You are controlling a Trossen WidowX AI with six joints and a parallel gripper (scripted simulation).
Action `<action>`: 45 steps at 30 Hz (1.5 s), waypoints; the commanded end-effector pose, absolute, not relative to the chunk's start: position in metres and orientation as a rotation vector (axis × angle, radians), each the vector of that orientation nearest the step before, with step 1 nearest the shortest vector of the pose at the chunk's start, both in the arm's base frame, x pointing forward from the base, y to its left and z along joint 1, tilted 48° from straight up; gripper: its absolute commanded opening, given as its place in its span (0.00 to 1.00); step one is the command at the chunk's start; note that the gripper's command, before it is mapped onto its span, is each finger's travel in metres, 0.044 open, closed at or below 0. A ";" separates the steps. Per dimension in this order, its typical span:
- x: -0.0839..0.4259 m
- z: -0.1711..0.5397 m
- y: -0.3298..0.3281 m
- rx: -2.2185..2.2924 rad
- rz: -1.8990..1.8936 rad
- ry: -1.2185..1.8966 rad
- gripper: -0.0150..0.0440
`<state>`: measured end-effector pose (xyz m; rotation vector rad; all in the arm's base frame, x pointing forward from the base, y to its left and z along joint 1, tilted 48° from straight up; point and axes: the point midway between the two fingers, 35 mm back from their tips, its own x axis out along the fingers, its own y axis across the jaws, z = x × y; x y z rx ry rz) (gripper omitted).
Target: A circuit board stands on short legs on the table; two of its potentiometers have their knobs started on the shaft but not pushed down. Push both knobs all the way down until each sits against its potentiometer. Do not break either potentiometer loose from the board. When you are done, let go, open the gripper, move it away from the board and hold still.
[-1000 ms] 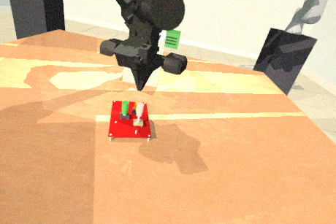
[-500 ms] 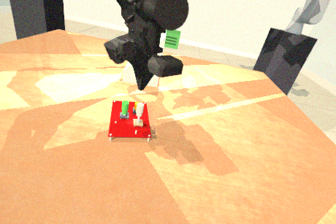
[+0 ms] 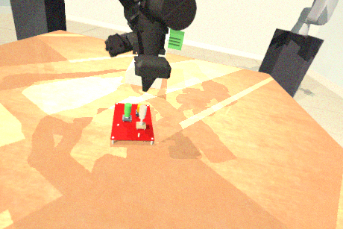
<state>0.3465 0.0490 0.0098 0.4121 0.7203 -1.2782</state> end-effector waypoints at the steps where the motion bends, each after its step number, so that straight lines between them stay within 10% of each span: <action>1: 0.349 0.011 0.051 0.533 -1.334 0.625 0.25; 45: 0.354 -0.013 0.028 0.982 -1.522 0.222 0.25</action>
